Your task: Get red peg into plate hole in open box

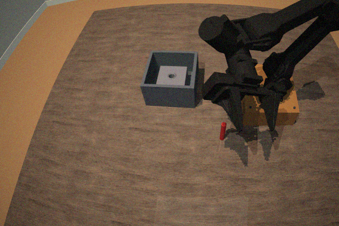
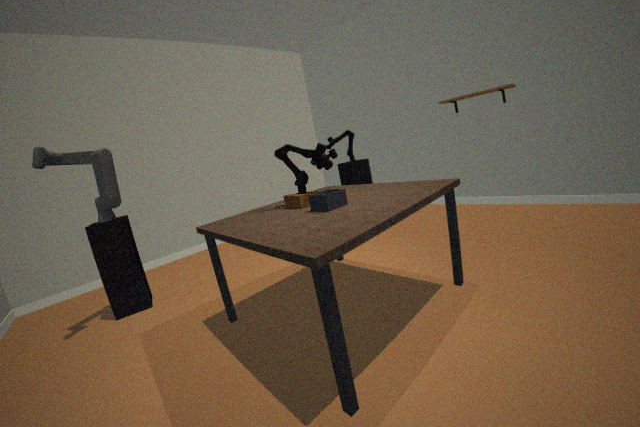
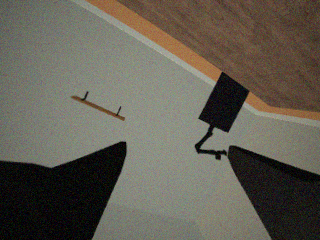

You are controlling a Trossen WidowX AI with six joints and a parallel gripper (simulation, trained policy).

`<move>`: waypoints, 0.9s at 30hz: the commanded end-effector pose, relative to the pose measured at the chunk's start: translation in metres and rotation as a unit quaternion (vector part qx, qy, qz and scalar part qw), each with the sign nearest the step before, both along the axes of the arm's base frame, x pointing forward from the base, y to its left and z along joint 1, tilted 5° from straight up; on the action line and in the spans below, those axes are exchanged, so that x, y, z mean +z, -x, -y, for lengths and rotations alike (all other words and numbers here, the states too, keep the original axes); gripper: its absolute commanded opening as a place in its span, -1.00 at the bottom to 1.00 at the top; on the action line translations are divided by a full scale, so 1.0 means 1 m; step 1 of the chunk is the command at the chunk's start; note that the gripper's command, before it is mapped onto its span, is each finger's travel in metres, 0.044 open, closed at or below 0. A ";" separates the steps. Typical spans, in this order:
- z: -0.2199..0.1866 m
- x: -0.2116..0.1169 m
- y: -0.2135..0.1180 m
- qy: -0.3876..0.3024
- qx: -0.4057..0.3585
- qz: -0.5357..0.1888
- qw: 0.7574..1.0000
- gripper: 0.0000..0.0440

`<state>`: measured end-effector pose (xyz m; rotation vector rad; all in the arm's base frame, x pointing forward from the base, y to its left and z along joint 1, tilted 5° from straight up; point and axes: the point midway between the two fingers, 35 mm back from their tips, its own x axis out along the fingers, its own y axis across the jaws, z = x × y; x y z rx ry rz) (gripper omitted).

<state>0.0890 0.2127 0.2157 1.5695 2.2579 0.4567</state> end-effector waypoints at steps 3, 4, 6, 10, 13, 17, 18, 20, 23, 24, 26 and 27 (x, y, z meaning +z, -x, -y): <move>-0.002 -0.005 -0.014 0.028 -0.042 0.013 0.999 0.99; -0.002 -0.006 -0.019 0.038 -0.055 0.018 0.998 1.00; -0.003 -0.007 -0.029 0.058 -0.082 0.029 0.995 1.00; -0.001 -0.008 -0.048 0.099 -0.132 0.053 0.985 1.00; 0.003 -0.009 -0.062 0.134 -0.166 0.070 0.975 1.00; 0.010 -0.011 -0.076 0.180 -0.202 0.090 0.959 1.00; 0.011 -0.012 -0.079 0.191 -0.209 0.094 0.955 1.00; 0.015 -0.012 -0.084 0.213 -0.222 0.103 0.946 1.00; 0.020 -0.014 -0.091 0.244 -0.237 0.115 0.933 1.00; 0.022 -0.014 -0.092 0.254 -0.241 0.119 0.929 1.00; 0.026 -0.016 -0.096 0.275 -0.248 0.126 0.920 1.00; 0.028 -0.016 -0.097 0.285 -0.251 0.130 0.916 1.00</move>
